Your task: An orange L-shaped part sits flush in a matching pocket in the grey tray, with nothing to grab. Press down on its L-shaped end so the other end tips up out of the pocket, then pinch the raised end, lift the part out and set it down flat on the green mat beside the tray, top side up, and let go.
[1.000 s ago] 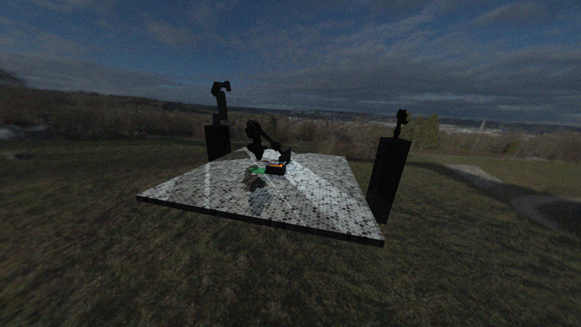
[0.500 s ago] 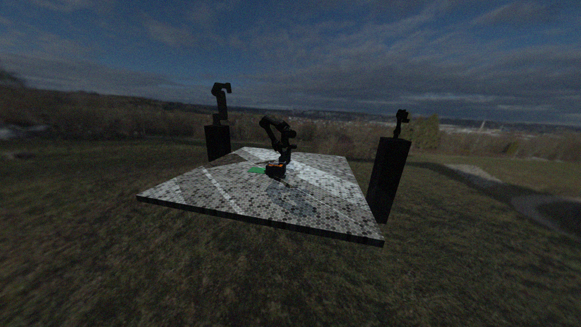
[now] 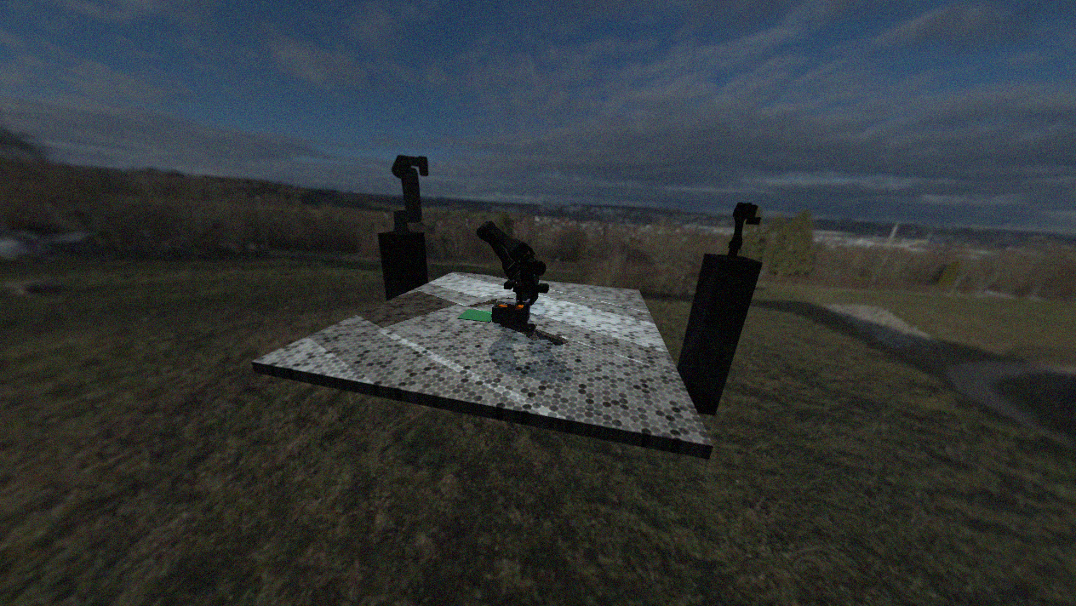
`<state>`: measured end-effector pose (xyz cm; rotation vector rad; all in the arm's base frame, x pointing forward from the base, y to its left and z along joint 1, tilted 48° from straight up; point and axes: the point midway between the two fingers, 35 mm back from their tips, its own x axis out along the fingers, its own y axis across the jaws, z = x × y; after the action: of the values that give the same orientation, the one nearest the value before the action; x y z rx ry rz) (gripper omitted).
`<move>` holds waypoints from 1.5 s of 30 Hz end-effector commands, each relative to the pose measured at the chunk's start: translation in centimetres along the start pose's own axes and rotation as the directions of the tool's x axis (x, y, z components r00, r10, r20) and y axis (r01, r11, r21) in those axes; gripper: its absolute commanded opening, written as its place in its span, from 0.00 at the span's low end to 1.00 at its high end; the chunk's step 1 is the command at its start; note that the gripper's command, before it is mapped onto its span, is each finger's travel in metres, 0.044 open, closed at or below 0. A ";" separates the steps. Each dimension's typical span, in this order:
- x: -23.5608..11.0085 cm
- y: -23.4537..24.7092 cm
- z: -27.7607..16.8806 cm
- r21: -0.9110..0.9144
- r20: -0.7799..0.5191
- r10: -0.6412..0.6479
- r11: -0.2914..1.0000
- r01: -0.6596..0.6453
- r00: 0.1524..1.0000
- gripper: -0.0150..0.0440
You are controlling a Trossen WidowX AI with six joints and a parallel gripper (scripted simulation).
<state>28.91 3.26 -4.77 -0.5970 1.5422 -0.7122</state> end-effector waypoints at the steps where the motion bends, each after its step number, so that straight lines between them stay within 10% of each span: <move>1: 0.4 0.0 0.0 -0.006 0.007 -0.003 1.000 0.003 1.000 0.56; 45: 4.0 0.0 0.0 -0.006 0.007 -0.004 1.000 0.004 1.000 0.56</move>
<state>28.75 0.66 -7.44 -0.5974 1.5300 -0.7034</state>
